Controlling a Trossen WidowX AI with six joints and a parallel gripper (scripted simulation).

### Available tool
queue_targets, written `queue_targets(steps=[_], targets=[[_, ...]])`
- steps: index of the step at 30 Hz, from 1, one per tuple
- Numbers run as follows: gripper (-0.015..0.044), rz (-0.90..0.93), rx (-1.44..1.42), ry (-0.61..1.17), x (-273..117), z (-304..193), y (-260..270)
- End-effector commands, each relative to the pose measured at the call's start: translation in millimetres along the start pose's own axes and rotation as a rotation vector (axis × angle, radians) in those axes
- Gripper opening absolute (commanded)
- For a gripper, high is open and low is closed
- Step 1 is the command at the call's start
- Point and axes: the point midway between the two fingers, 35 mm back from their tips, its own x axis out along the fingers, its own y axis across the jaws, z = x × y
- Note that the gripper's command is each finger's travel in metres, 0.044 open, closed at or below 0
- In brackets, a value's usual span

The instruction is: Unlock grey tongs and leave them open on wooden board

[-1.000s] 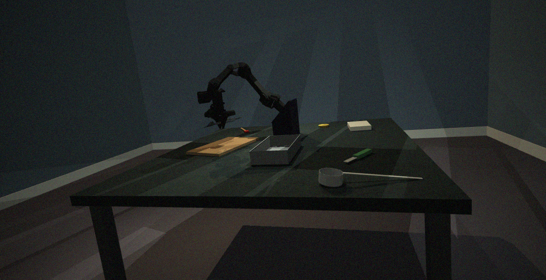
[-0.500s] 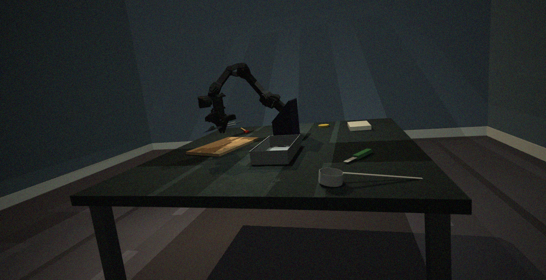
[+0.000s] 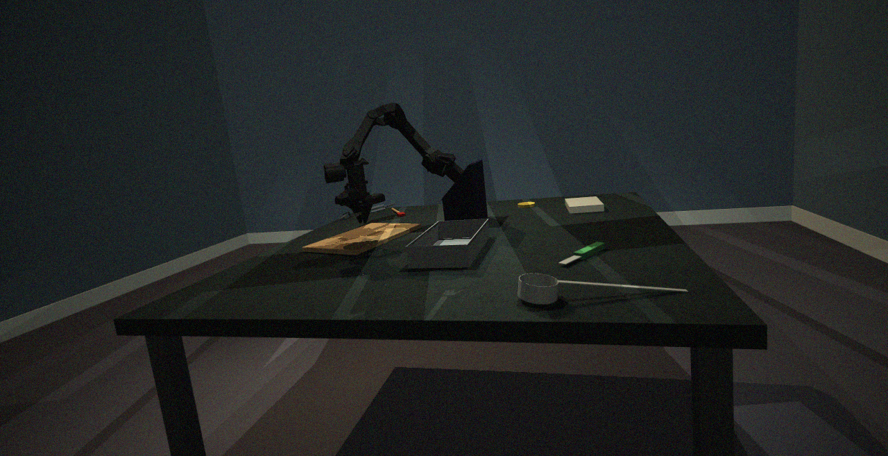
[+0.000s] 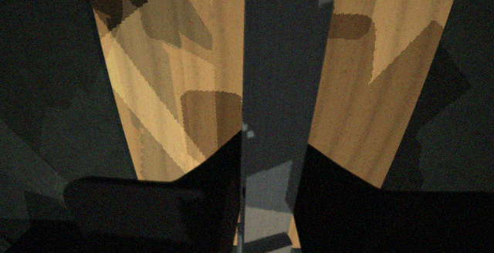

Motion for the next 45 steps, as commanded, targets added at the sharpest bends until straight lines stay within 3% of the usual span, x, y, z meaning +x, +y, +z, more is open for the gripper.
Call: queue_targets(steps=[1,12,34,40,45], targets=[[-0.015,0.001,-0.008,-0.003,7,0,0],[-0.015,-0.002,-0.008,-0.004,14,-2,0],[0.0427,-0.003,-0.002,-0.001,13,-3,-1],[0.044,0.005,0.0,0.0,10,0,6],[0.044,0.054,0.009,0.013,-16,10,55]])
